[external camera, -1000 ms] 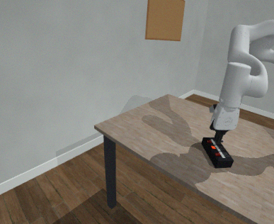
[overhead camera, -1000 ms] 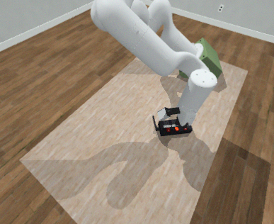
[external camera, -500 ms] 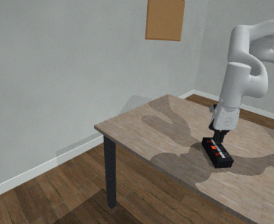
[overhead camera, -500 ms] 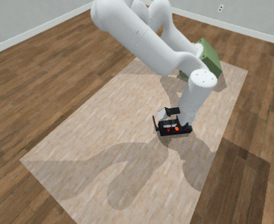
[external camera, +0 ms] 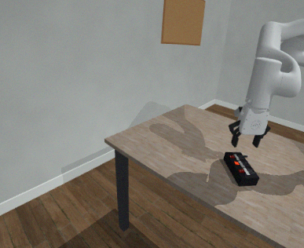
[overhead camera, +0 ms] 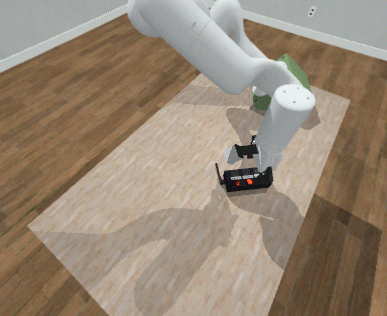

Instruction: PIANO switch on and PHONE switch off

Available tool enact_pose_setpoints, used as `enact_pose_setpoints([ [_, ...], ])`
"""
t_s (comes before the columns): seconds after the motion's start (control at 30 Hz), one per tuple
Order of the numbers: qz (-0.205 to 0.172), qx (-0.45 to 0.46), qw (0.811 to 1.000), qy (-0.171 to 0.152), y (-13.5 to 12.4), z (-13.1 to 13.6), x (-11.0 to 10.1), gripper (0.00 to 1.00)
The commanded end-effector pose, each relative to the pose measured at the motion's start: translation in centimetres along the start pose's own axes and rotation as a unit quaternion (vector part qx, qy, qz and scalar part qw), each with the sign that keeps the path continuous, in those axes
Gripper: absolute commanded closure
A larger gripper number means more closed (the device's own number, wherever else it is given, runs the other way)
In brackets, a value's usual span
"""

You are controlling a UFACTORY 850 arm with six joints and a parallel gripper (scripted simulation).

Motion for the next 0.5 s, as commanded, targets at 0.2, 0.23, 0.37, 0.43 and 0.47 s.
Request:
enact_pose_setpoints([
  [0.2,0.000,0.000,1.000,0.000,0.0,0.0,-4.8,0.00],
  [0.23,0.000,0.000,1.000,0.000,0.0,0.0,-5.1,0.00],
  [0.37,0.000,0.000,1.000,0.000,0.0,0.0,-6.0,0.00],
  [0.43,0.000,0.000,1.000,0.000,0.0,0.0,-6.1,0.00],
  [0.47,0.000,0.000,1.000,0.000,0.0,0.0,-6.1,0.00],
])
Point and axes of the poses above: the point where the finger pads meet when closed, its own x axis out along the fingers, its own z axis across the jaws, y = z × x, the point moved 9 cm from there along -x, back along the fingers, and after that the axes turned 6 degrees about -x, right-handed, at the moved point
